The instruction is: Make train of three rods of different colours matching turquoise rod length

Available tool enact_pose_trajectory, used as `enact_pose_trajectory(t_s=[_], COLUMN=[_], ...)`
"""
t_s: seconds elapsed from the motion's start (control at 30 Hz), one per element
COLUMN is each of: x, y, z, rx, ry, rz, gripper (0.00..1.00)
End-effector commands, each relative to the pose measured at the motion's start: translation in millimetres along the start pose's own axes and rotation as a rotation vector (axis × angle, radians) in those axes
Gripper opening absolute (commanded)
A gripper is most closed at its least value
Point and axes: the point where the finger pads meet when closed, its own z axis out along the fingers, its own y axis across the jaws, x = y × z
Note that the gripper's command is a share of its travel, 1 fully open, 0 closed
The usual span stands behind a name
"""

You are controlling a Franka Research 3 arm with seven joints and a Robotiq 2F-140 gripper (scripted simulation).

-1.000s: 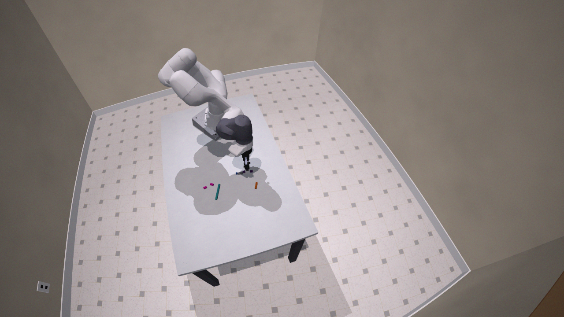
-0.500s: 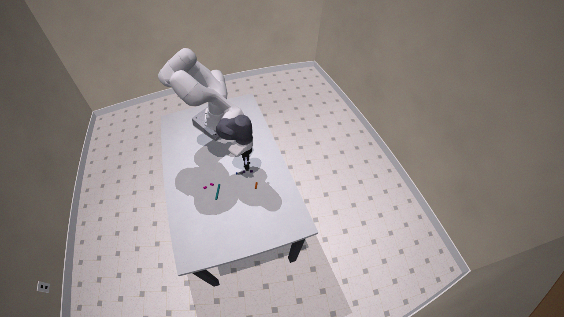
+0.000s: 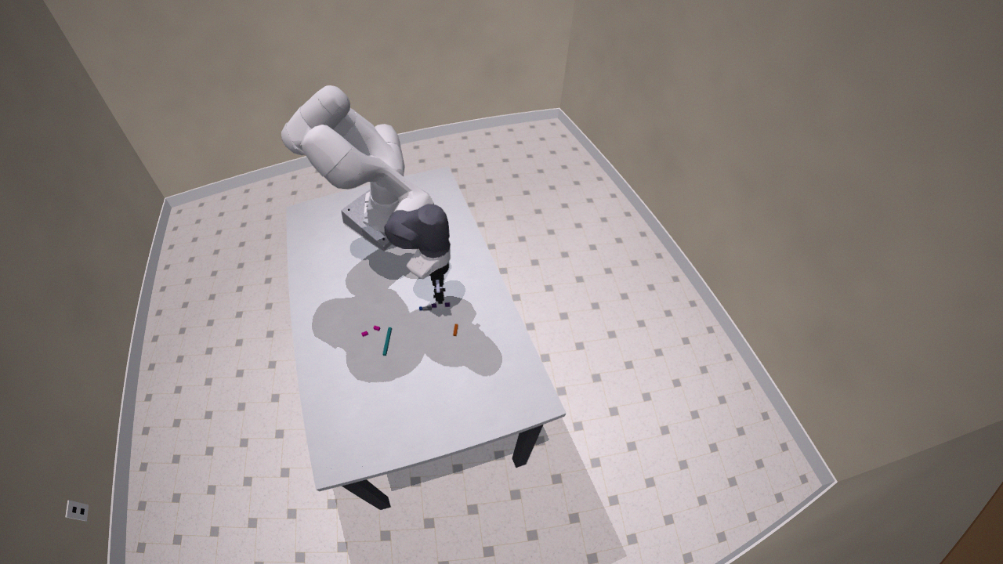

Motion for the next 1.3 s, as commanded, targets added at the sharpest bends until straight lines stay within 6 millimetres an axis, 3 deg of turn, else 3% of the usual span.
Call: enact_pose_trajectory(t_s=[0.0, 1.27], x=[0, 0], y=[-1, -1], z=[0, 11], rx=[0.001, 0.001], ry=[-0.001, -0.001], rz=[0.010, 0.010], gripper=[0.03, 0.03])
